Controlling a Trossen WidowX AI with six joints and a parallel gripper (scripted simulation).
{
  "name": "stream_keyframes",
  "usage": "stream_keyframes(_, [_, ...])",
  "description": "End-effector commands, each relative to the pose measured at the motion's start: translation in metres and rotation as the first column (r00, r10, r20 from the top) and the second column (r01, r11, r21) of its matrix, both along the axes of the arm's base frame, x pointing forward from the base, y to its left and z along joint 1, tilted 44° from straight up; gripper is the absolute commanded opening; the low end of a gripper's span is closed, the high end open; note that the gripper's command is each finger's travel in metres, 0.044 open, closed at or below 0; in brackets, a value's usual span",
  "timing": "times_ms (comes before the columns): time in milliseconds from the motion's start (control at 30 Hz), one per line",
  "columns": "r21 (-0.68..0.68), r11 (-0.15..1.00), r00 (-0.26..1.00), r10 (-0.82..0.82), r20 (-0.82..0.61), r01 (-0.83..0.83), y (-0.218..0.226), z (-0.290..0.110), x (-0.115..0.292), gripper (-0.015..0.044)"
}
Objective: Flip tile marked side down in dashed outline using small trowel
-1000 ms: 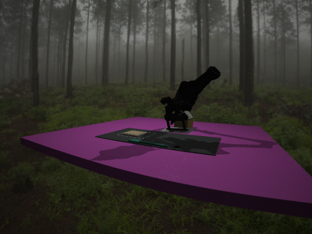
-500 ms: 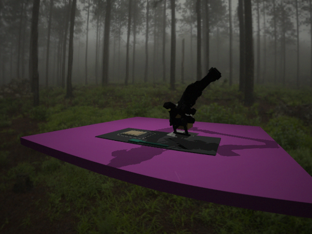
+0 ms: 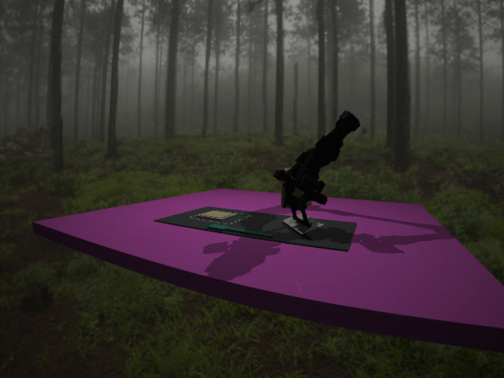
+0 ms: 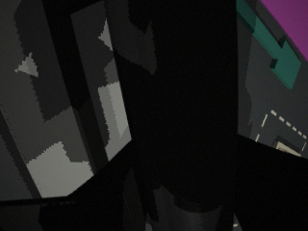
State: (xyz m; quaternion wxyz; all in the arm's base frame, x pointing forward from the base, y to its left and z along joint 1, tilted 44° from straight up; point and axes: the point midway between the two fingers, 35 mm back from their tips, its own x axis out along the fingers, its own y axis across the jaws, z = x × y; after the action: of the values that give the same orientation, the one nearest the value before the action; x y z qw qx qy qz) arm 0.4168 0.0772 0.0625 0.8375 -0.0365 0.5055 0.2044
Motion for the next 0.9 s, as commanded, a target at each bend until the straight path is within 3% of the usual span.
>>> stream_keyframes(0, [-0.009,0.998,0.997,-0.057,-0.044,0.057,0.005,0.009,0.001,0.0])
stream_keyframes(867, [-0.164,0.944,0.893,-0.324,-0.311,0.286,0.052,0.048,-0.036,0.0])
